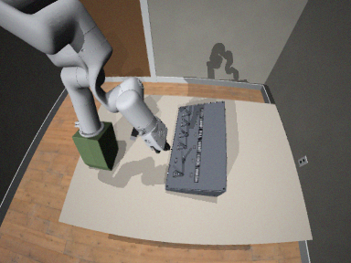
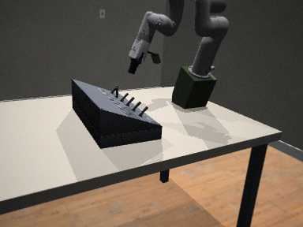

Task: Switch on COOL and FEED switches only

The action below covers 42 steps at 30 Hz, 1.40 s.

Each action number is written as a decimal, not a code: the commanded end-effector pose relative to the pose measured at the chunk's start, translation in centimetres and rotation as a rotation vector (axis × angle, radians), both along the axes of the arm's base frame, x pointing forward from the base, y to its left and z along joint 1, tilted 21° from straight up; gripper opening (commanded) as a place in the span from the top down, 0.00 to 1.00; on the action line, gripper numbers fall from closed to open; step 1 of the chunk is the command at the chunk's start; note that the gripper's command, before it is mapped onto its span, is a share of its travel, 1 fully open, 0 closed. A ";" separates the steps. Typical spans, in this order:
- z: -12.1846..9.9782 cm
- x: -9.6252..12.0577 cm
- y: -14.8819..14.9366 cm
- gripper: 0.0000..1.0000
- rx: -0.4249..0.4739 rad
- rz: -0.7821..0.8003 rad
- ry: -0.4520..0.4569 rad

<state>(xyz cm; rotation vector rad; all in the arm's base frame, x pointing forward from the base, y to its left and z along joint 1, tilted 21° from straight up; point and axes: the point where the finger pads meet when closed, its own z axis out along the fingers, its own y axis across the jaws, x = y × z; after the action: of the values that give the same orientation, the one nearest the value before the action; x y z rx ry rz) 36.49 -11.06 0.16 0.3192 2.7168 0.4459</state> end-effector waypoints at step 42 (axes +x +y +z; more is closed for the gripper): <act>11.3 3.8 23.0 1.00 0.010 -0.003 -0.042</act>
<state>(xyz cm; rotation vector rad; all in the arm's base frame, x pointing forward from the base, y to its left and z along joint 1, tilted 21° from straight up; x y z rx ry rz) 41.75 9.12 10.20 0.3019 2.6357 0.4838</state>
